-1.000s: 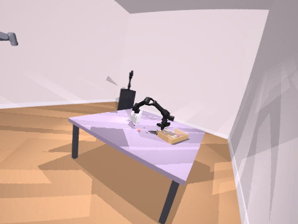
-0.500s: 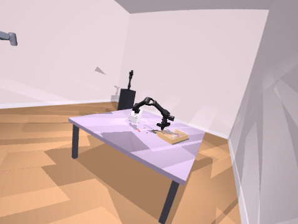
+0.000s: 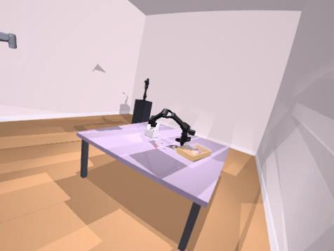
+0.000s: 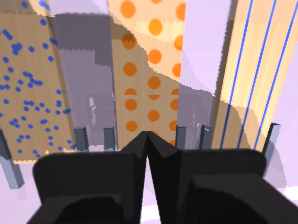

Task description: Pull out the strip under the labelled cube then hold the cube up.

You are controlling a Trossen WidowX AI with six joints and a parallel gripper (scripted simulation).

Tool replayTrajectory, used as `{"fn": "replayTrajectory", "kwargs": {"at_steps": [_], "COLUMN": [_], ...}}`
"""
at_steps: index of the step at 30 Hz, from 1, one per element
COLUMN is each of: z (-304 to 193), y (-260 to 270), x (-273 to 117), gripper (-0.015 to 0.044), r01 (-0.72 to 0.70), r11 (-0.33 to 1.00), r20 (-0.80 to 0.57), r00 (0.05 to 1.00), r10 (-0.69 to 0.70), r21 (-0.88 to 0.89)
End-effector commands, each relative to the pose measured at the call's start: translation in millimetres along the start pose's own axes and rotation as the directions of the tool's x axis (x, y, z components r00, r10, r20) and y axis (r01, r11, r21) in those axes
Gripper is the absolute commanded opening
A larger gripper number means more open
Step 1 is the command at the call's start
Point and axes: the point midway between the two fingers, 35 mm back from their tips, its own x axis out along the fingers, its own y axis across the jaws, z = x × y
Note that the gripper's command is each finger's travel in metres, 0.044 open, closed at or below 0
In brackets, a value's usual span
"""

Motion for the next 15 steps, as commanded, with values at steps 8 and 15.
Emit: {"fn": "replayTrajectory", "kwargs": {"at_steps": [8, 15], "z": [-20.0, -30.9], "y": [0.0, 0.1], "x": [3.3, 3.6], "gripper": [0.0000, 0.0000], "r01": [0.005, 0.005], "r11": [1.000, 1.000], "r20": [-0.009, -0.010], "r00": [1.000, 1.000], "r10": [-0.005, -0.005], "r21": [-0.004, -0.005]}}
